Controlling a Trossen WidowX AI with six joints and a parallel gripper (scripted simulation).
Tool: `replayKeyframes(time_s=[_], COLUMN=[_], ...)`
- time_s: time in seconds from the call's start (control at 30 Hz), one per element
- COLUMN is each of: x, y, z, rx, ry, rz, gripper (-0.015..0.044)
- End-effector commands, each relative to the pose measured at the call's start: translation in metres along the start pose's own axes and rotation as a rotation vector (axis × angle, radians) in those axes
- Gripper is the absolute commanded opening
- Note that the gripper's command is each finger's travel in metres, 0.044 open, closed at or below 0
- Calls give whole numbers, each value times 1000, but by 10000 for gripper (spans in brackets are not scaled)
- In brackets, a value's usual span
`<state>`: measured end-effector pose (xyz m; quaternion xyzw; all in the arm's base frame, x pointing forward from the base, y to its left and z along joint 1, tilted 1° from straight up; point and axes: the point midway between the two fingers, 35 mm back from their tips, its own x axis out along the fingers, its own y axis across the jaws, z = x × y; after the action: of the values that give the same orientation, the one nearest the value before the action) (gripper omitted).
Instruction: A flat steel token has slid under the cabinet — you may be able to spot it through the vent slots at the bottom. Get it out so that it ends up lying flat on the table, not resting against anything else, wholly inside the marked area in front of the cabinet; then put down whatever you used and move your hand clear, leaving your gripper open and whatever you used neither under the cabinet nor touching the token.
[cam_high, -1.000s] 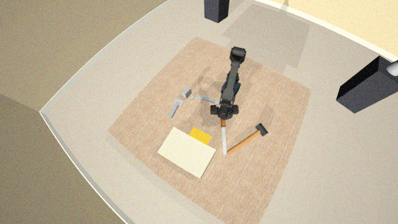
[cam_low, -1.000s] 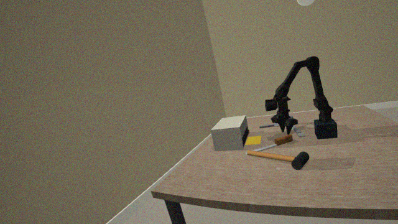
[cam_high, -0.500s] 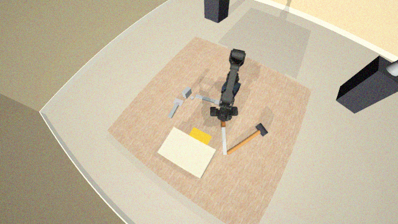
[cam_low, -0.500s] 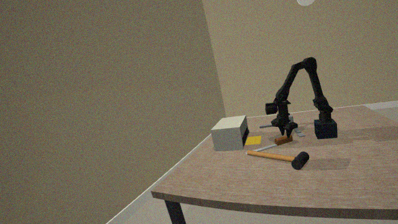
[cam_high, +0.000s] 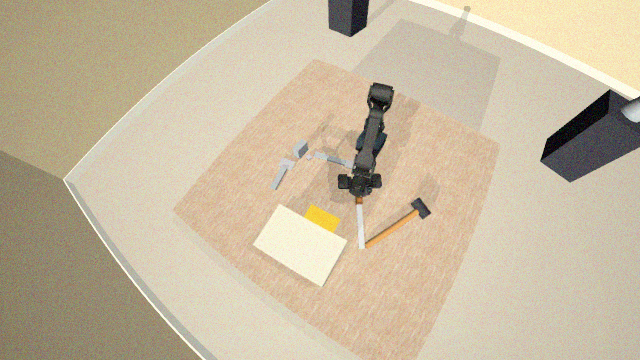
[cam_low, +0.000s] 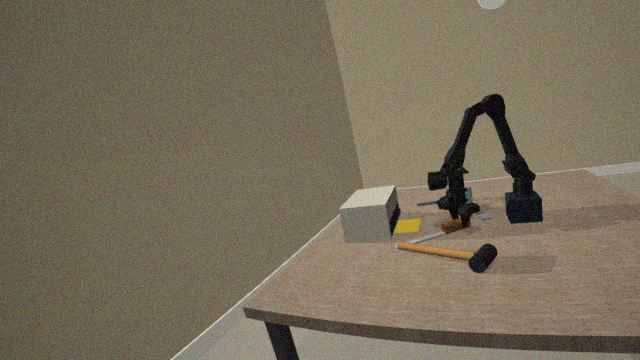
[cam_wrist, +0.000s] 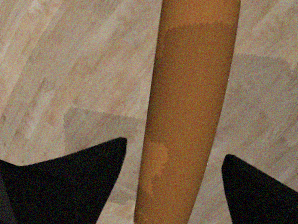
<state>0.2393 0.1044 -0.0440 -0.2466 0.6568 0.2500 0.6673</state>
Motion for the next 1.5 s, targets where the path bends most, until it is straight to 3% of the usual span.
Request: replayKeyframes(time_s=[0.0, 0.13, 0.27, 0.57, 0.7, 1.47], x=[6, 6, 3, 3, 3, 0], y=[2, 2, 0, 0, 0, 5], z=[-4, -4, -1, -1, -1, -12], rx=[-5, -5, 0, 0, 0, 0], ry=[13, 13, 4, 4, 4, 13], rz=[7, 7, 1, 1, 1, 7], gripper=[270, 270, 165, 105, 0, 0])
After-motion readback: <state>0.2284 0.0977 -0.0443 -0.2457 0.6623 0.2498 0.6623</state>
